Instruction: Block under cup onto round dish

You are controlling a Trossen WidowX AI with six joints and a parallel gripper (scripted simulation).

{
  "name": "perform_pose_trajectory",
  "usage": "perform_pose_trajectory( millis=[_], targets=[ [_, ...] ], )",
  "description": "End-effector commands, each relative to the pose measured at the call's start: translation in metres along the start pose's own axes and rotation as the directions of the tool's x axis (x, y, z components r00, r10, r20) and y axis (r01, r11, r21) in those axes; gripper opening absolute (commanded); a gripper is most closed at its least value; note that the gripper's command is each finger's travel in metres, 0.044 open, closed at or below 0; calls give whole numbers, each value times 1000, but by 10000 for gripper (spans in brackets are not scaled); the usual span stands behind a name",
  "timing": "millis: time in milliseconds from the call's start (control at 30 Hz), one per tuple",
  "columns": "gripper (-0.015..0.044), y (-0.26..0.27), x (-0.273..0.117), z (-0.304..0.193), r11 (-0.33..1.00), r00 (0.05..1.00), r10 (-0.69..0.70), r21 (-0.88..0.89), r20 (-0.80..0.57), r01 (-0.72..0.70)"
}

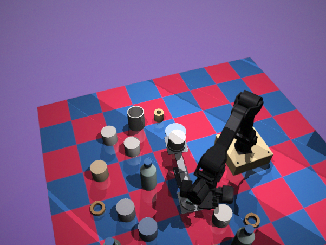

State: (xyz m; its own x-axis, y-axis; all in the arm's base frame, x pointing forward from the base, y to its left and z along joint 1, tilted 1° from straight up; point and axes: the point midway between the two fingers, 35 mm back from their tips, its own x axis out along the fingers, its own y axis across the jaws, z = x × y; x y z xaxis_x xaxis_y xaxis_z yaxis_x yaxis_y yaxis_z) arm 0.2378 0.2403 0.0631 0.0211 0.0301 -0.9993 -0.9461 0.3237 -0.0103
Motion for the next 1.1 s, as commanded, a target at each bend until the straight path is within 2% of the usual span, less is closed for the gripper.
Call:
perform_pose_trajectory(
  millis=[0,167,1067],
  targets=[
    [260,-27,-2,-13,992,1000,-15,121,-9,16],
    [260,-52,-2,-28,972,1000,-24,234,-18,27],
    [260,-53,38,-28,972,1000,-24,234,-18,27]
  ],
)
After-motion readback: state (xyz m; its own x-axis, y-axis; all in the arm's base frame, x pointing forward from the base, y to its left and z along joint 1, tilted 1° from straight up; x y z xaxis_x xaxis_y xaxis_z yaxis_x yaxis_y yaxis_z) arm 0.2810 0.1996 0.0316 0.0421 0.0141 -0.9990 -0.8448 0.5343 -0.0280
